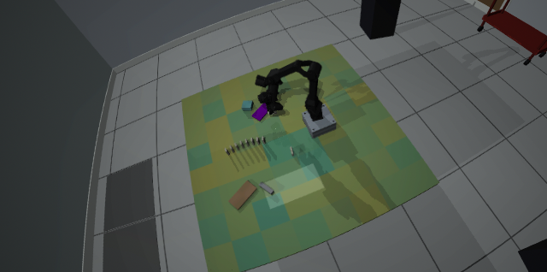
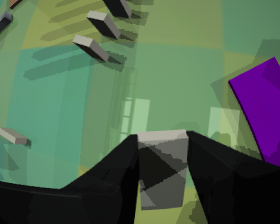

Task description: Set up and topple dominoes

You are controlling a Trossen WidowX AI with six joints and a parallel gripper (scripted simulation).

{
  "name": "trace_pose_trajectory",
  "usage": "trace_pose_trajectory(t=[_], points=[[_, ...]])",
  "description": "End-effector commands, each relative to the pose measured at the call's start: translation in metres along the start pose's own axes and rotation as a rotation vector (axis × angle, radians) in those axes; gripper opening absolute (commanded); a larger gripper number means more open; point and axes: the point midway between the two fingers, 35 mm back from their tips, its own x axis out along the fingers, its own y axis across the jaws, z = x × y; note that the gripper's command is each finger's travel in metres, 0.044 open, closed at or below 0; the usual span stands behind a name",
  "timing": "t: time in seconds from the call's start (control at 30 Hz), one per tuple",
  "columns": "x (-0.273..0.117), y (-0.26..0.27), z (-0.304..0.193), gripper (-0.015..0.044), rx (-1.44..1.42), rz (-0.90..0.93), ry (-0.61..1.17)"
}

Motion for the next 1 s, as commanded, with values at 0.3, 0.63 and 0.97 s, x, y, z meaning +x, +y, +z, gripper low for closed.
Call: trace_pose_trajectory(t=[0.3, 0.63, 0.97], points=[[0.008, -0.009, -0.009, 0.0107, -0.017, 0.057, -0.362], [-0.001, -0.009, -0.019, 0.0107, -0.070, 0.042, -0.636], [-0.019, 0.001, -0.033, 0.0107, -0.157, -0.012, -0.901]])
